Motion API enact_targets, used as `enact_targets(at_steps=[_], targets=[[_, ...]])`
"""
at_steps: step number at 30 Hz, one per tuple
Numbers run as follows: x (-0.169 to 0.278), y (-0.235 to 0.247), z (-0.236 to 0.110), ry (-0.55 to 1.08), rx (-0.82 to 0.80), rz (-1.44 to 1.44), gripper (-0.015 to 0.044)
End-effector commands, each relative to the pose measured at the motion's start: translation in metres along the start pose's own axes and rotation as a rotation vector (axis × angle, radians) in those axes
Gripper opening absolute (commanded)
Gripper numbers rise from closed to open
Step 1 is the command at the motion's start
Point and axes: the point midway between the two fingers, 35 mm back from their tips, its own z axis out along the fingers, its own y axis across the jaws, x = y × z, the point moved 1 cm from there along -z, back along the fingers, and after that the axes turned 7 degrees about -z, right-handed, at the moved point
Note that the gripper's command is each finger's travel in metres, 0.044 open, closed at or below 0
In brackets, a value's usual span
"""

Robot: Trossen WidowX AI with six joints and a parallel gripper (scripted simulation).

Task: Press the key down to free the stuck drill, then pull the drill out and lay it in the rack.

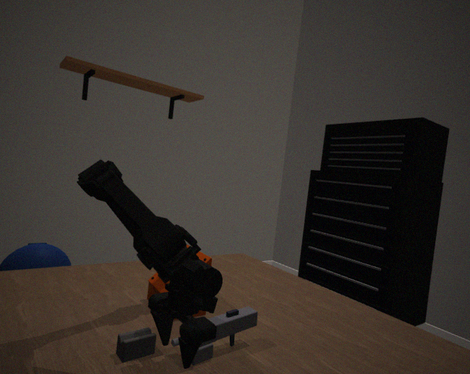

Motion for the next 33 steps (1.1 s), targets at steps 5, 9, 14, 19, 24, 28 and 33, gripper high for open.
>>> enact_targets(at_steps=[5, 9, 14, 19, 24, 28, 33], targets=[[-0.001, 0.0, 0.003, 0.0, -0.001, 0.0, 0.0361], [-0.001, 0.0, 0.003, 0.0, -0.001, 0.0, 0.0256], [-0.001, 0.0, 0.003, 0.0, -0.001, 0.0, 0.0125], [-0.001, 0.0, 0.003, 0.0, -0.001, 0.0, 0.0033], [-0.001, 0.0, 0.003, 0.0, -0.001, 0.0, 0.0], [0.004, 0.001, 0.003, 0.003, -0.003, -0.006, 0.0], [0.009, 0.002, 0.003, 0.003, -0.003, -0.006, 0.0]])
